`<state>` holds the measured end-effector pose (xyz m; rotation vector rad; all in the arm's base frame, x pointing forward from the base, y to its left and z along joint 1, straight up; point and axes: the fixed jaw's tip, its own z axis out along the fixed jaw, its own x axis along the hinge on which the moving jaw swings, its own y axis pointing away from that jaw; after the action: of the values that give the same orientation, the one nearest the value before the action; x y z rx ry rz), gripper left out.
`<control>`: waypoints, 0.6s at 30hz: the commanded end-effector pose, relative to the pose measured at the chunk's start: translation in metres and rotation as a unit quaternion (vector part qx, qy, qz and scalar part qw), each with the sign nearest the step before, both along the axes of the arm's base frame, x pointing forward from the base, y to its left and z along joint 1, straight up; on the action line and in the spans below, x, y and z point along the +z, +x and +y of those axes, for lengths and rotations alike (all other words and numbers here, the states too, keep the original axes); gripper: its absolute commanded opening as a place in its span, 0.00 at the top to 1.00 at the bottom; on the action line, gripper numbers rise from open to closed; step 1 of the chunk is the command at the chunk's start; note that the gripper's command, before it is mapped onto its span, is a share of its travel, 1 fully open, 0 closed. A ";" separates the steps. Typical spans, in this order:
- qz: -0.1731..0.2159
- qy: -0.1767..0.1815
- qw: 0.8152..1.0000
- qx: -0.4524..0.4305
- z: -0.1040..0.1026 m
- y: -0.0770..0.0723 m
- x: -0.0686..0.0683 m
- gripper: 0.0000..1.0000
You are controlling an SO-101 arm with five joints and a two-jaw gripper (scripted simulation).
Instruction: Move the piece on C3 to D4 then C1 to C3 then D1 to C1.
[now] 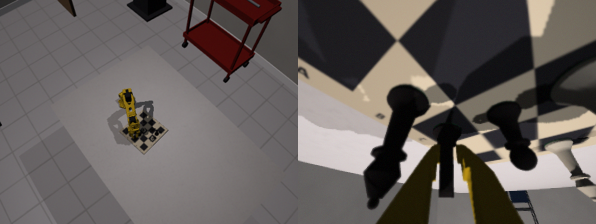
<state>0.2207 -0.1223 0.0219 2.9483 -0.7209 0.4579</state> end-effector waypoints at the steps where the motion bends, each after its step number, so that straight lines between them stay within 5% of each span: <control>1: 0.008 0.006 1.000 -0.008 0.000 -0.006 -0.002 0.91; 18: 0.008 0.005 1.000 -0.008 -0.001 -0.006 -0.002 0.87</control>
<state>0.2207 -0.1223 0.0219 2.9484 -0.7210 0.4579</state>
